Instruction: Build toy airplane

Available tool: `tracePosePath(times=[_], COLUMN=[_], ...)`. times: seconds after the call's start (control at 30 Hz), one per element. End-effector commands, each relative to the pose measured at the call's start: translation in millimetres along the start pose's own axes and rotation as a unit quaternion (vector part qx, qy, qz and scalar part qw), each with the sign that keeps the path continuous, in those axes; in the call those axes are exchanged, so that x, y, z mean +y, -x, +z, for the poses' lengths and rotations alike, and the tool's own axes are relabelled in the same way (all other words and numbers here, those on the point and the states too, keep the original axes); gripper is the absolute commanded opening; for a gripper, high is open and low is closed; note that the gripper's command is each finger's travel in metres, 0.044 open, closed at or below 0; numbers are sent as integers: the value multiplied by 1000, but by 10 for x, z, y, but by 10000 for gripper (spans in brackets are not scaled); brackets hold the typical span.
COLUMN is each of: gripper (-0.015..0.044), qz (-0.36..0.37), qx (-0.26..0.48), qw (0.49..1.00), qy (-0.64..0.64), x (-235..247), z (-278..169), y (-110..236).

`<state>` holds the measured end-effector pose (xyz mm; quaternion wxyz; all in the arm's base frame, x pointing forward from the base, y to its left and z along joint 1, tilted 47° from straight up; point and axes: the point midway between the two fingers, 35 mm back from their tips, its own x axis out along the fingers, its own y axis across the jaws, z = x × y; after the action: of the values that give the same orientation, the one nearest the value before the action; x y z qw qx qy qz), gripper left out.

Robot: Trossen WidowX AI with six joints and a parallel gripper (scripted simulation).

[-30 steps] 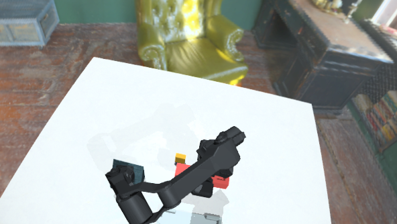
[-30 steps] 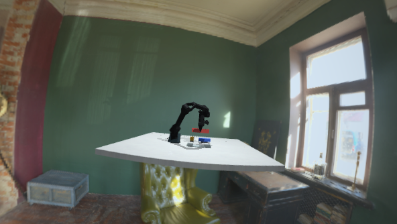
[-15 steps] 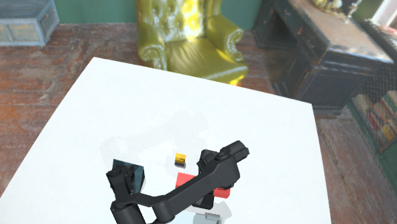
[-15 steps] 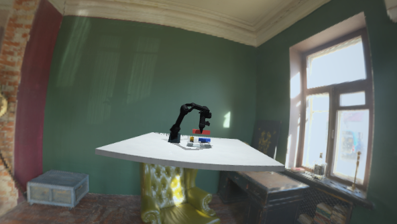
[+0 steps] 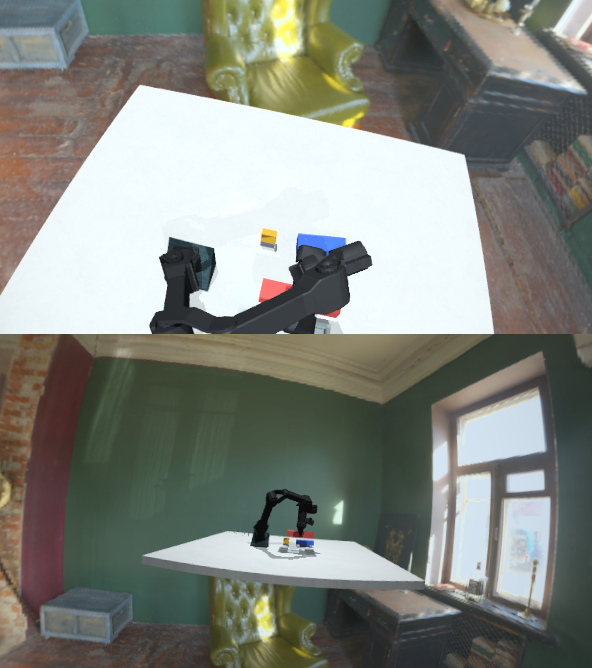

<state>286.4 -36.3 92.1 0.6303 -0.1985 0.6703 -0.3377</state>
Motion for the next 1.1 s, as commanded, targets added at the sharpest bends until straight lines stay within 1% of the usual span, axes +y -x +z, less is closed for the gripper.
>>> tracePosePath(times=[0.0,0.53,0.67,0.9,0.93,1.07], gripper=[0,0,0,184,195,195], qz=[-2,-13,-15,-15,-15,-15], qx=[-3,-1,-1,-1,-1,-1], qw=[1000,1000,1000,1000,1000,1000], qy=[-1,-10,-11,-11,-11,-11], x=[-135,-602,-645,-646,-646,-646], z=[-9,-79,-92,-91,-91,-91], y=[-55,-274,-294,-295,-295,-295])
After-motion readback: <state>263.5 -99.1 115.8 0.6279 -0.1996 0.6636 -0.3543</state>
